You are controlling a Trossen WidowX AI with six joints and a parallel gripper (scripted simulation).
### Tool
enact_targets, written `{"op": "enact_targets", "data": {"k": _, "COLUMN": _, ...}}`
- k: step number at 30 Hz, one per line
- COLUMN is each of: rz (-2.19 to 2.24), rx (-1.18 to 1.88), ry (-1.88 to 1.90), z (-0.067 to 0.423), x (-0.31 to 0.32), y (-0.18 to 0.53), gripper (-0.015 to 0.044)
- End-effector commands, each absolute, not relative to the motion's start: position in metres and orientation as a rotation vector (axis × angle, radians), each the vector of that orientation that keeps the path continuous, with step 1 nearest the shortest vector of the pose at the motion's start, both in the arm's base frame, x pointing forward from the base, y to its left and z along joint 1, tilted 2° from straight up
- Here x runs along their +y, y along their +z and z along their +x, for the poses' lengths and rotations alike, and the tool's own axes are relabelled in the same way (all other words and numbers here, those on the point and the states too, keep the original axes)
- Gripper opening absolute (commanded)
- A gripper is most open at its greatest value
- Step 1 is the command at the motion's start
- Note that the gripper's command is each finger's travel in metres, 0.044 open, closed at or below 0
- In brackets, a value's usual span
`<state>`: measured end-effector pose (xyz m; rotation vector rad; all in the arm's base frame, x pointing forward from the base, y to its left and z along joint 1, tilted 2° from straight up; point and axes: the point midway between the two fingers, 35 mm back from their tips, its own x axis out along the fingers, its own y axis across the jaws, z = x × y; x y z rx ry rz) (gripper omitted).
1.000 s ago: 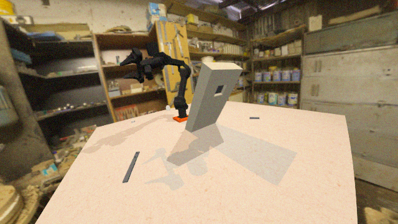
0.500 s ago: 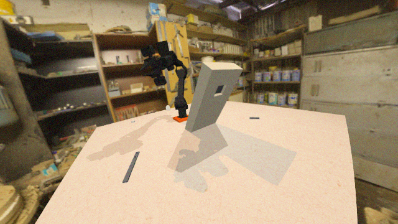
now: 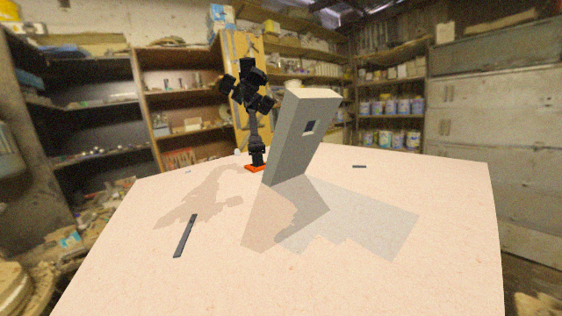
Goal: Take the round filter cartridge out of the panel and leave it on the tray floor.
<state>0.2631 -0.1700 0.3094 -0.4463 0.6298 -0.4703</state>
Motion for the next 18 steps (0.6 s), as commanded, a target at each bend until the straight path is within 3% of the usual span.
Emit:
{"op": "enact_targets", "data": {"k": 1, "rz": 0.102, "rx": 0.517, "ry": -0.313, "z": 0.281, "x": -0.092, "y": 0.306, "gripper": 0.0088}}
{"op": "enact_targets", "data": {"k": 9, "rz": 0.531, "rx": 0.552, "ry": -0.21, "z": 0.281, "x": -0.033, "y": 0.298, "gripper": 0.0088}}
{"op": "enact_targets", "data": {"k": 18, "rz": 0.547, "rx": 0.555, "ry": -0.206, "z": 0.281, "x": -0.031, "y": 0.298, "gripper": 0.0088}}
